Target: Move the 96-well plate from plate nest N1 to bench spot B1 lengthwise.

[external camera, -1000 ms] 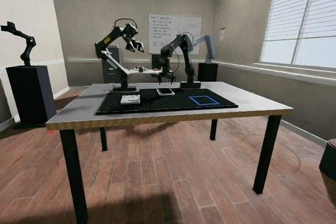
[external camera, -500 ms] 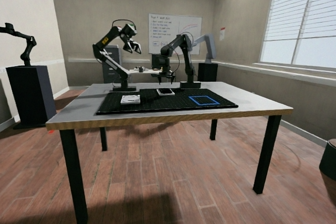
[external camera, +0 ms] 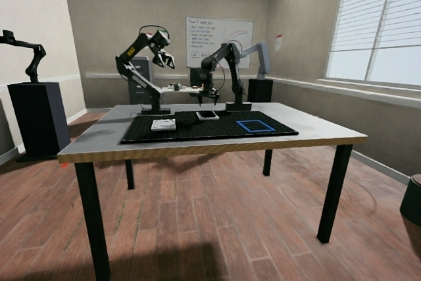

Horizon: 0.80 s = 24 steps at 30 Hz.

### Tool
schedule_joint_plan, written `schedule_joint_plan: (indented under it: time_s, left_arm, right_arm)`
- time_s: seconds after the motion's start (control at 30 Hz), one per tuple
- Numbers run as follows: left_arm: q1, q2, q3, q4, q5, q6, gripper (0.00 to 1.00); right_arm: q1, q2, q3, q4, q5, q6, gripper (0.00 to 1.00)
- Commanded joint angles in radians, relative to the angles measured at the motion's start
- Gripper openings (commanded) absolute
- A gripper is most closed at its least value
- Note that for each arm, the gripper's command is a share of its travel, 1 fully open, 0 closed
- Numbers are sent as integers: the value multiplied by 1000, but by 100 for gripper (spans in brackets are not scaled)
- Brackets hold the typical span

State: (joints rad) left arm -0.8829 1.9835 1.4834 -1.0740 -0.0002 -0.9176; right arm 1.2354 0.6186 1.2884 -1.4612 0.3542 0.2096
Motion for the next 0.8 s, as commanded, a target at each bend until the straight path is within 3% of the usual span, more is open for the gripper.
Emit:
schedule_joint_plan:
  time_s: [0.0, 0.77]
  left_arm:
    - [9, 6, 27, -13, 1, -9, 100]
    - [3, -3, 16, -2, 0, -3, 100]
  right_arm:
    - [-26, -27, 38, -35, 14, -14, 100]
    - [-90, -24, 48, -53, 20, -5, 100]
